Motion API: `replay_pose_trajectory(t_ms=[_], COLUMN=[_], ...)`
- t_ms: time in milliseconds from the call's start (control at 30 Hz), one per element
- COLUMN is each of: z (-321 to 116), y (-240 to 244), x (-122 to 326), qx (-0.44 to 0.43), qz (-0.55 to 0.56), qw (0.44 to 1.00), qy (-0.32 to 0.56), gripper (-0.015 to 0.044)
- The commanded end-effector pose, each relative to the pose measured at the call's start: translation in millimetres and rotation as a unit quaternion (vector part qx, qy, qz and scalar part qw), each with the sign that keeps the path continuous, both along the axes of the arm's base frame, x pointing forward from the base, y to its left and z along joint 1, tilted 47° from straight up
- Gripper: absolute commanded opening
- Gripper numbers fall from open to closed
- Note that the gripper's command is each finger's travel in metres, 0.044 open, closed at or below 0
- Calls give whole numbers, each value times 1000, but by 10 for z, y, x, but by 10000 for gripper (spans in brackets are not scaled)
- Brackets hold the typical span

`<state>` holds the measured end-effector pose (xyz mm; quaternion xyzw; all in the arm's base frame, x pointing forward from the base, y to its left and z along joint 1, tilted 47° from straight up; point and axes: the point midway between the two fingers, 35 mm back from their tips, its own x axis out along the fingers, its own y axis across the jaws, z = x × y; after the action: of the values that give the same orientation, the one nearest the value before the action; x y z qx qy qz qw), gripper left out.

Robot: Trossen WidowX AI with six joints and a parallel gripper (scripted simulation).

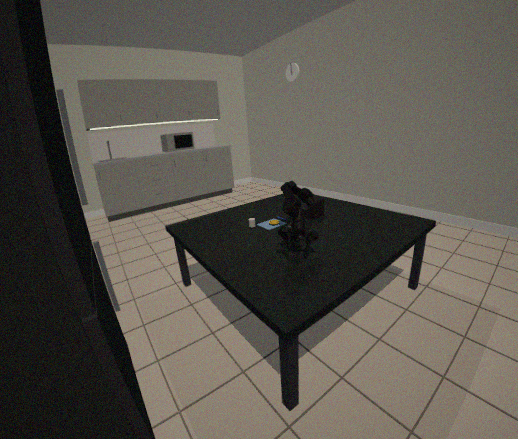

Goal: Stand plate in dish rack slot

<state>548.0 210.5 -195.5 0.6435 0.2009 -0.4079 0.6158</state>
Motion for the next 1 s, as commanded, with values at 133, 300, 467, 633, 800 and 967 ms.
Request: replay_pose_trajectory(t_ms=[133,300,467,633,800,967], z=[293,718,1150,1574,1984,2374], y=[-80,-216,-372,-548,-740,-945], x=[-27,-110,-243,-427,-661,-939], qx=[-40,-94,-144,-190,-230,-264], qz=[30,74,122,172,222,272], qw=[998,990,974,951,921,884], qy=[30,76,125,174,224,274], gripper=[400,400,400,400,400,400])
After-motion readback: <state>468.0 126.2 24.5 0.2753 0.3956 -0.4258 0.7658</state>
